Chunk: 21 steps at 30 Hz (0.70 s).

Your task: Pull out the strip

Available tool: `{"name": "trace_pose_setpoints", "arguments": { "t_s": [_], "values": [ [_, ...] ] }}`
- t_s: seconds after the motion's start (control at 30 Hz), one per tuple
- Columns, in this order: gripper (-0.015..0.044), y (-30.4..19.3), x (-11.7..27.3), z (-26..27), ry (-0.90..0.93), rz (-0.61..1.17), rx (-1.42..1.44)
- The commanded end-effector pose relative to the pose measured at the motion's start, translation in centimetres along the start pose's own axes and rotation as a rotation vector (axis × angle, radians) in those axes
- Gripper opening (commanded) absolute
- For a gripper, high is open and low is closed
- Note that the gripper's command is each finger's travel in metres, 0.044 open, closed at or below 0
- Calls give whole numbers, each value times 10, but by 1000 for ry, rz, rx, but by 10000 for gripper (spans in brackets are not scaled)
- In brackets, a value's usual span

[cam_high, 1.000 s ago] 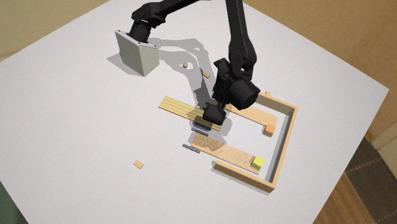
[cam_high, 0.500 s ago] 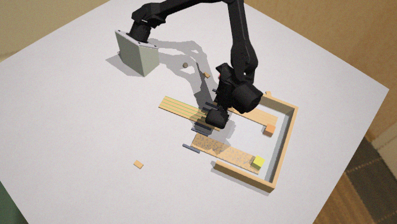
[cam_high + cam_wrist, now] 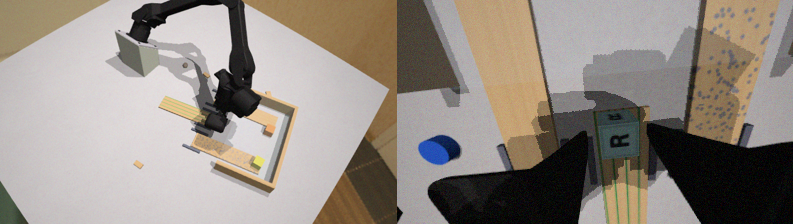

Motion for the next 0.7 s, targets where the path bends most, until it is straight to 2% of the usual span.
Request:
{"name": "trace_pose_setpoints", "arguments": {
  "t_s": [0.0, 0.23, 0.33, 0.63, 0.67],
  "values": [
    [250, -2, -7, -1, 5, 0, -10],
    [250, -2, -14, 0, 5, 0, -10],
    [171, -1, -12, 1, 2, 2, 0],
    [111, -1, -12, 1, 2, 2, 0],
    [85, -1, -12, 1, 2, 2, 0]
  ]
}}
Point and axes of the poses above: the point midway between the two fingers, 35 mm back from their tips, its own x axis back along the fingers, its own z axis across the jaws, y = z × x, the point moved 5 cm from there along x, back along the fingers, and after that the axes turned 7 degrees about x, right-handed, at the moved point
